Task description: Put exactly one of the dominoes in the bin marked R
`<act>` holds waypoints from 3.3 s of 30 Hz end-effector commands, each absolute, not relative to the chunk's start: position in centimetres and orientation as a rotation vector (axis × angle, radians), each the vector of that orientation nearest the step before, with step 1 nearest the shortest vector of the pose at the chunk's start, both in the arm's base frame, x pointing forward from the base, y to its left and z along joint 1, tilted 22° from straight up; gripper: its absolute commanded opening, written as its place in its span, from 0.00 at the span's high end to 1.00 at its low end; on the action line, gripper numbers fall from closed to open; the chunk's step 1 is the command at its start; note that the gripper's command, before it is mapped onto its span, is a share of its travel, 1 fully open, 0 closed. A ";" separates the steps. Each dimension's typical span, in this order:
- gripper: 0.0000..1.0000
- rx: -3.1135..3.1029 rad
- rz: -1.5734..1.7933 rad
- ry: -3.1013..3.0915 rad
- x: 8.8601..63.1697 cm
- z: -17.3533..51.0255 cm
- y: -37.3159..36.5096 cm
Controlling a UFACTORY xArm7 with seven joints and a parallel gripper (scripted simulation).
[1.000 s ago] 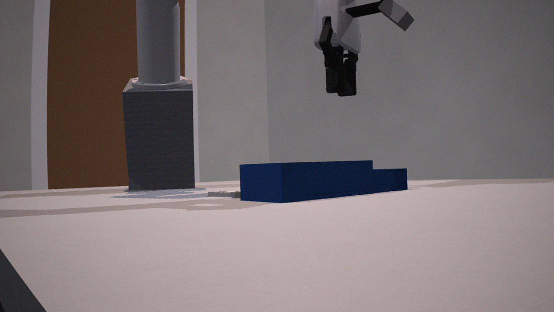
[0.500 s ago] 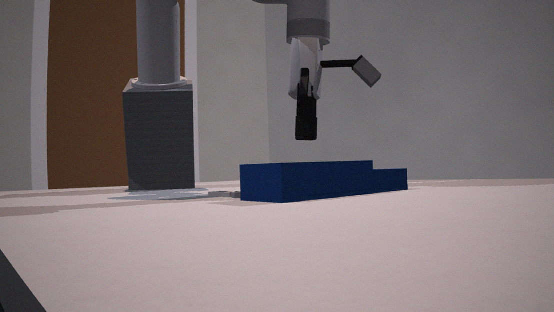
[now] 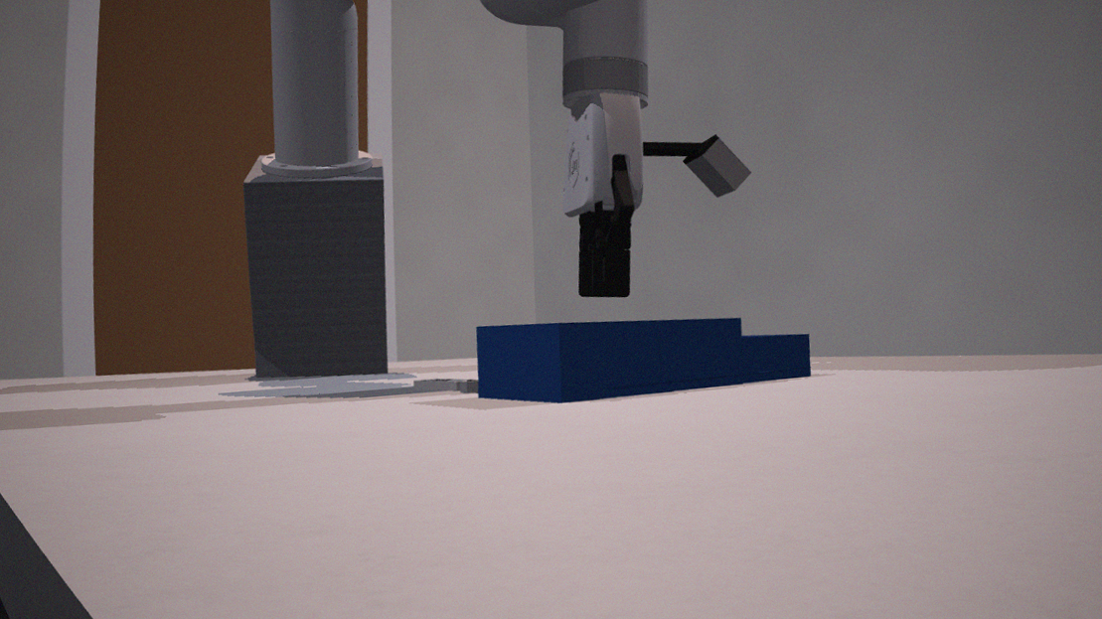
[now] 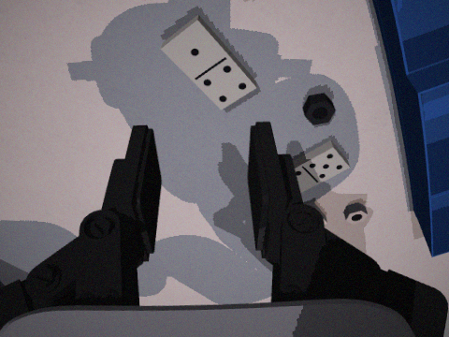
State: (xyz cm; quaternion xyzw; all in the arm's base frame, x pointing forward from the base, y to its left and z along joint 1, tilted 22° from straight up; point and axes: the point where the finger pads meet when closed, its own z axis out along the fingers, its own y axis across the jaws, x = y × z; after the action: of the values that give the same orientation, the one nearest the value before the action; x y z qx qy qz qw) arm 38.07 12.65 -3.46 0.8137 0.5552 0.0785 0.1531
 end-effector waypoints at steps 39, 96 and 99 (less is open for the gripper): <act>0.59 1.639 0.138 2.222 38.1 -3.4 12.7; 0.59 1.640 0.138 2.222 40.5 -9.6 11.8; 0.59 1.640 0.138 2.222 40.5 -9.6 11.8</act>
State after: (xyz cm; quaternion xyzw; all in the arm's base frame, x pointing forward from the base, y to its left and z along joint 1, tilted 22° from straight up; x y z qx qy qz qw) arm 40.40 11.70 -9.64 0.5830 0.7893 0.0480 0.1868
